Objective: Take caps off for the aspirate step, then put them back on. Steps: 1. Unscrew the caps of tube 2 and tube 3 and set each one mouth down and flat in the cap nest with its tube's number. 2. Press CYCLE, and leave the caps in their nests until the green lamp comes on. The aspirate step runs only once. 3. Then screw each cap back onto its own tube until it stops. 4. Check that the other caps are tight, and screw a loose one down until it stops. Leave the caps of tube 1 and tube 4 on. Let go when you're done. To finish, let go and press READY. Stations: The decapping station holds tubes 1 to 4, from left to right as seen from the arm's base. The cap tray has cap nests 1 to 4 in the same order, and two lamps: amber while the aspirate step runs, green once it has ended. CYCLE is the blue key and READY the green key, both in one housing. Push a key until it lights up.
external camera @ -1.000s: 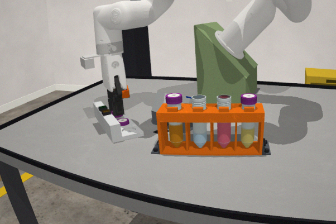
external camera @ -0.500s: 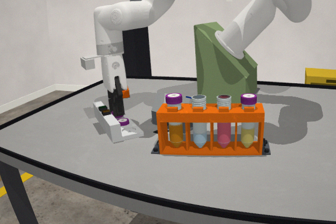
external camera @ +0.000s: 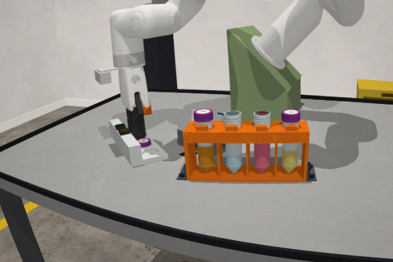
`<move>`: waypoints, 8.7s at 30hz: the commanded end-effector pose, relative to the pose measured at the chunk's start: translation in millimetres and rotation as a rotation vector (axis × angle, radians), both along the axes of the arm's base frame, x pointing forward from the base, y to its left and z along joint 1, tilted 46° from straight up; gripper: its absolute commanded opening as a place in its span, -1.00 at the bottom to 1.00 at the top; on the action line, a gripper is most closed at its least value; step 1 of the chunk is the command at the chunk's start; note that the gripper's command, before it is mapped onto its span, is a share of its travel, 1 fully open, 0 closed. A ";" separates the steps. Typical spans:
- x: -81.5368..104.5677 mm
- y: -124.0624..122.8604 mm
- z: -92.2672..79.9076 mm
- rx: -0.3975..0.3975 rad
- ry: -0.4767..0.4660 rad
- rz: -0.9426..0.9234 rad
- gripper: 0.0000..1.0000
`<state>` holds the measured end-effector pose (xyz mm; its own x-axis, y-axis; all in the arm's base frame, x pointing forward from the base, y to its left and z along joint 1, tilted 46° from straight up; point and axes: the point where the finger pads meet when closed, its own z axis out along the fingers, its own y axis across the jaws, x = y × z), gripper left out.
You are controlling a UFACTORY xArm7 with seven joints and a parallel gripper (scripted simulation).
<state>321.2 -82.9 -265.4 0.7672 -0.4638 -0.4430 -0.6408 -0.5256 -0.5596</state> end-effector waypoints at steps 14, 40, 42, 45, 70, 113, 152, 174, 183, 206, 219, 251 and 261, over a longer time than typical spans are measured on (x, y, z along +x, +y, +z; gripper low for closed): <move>1.0 -2.0 -0.8 -0.005 -0.002 -0.002 -0.08; -1.7 -66.2 62.5 -0.005 -0.002 -0.002 -0.08; -2.0 -73.3 69.5 -0.005 -0.002 -0.002 -0.08; -2.4 -83.9 80.1 -0.005 -0.002 -0.003 -0.08; -19.4 -38.7 131.5 0.017 0.500 -0.499 -1.00; -51.2 96.8 189.1 0.032 0.853 -0.845 -1.00; -51.0 102.5 183.5 0.032 0.853 -0.845 -1.00; -51.0 104.4 181.6 0.032 0.853 -0.845 -1.00; -51.7 85.2 200.5 0.032 0.853 -0.845 -1.00; -43.5 44.9 155.4 0.012 0.434 -0.432 1.00; -33.9 -1.2 100.7 -0.004 -0.002 -0.003 1.00; -25.5 -40.5 54.0 -0.005 -0.002 -0.002 1.00; -25.5 -40.5 54.1 -0.005 -0.002 -0.002 1.00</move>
